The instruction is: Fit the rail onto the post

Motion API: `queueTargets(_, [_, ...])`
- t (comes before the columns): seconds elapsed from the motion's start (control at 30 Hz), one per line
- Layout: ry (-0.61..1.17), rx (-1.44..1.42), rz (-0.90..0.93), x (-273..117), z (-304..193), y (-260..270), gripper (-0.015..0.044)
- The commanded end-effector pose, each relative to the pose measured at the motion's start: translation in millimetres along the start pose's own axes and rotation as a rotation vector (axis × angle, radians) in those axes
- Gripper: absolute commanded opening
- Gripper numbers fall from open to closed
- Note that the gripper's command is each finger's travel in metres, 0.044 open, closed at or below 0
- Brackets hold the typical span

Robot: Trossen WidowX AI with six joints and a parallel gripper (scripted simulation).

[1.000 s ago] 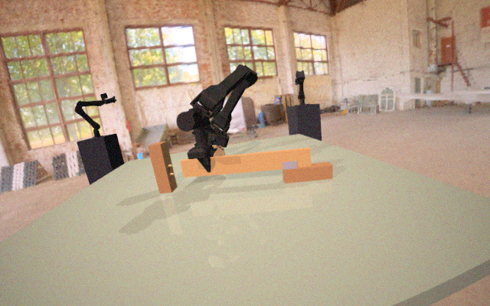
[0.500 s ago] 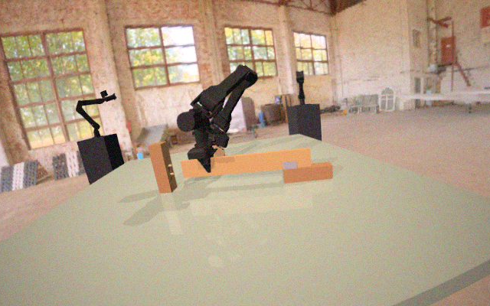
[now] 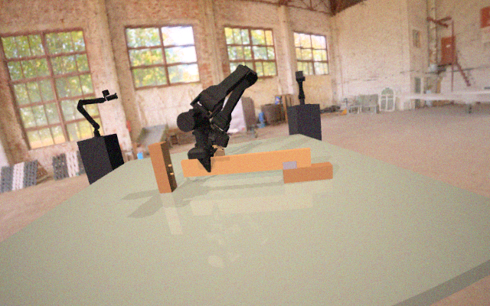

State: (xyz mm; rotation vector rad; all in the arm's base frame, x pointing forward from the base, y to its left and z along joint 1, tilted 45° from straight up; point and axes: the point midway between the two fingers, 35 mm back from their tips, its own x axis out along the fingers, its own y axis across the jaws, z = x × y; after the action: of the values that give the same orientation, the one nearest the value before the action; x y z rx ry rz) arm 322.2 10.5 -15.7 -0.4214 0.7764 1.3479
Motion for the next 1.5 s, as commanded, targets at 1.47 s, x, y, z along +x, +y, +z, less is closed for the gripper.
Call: queueTargets(1.47, [0.0, -0.006, -0.013, -3.0, -0.1, -5.6, 0.0])
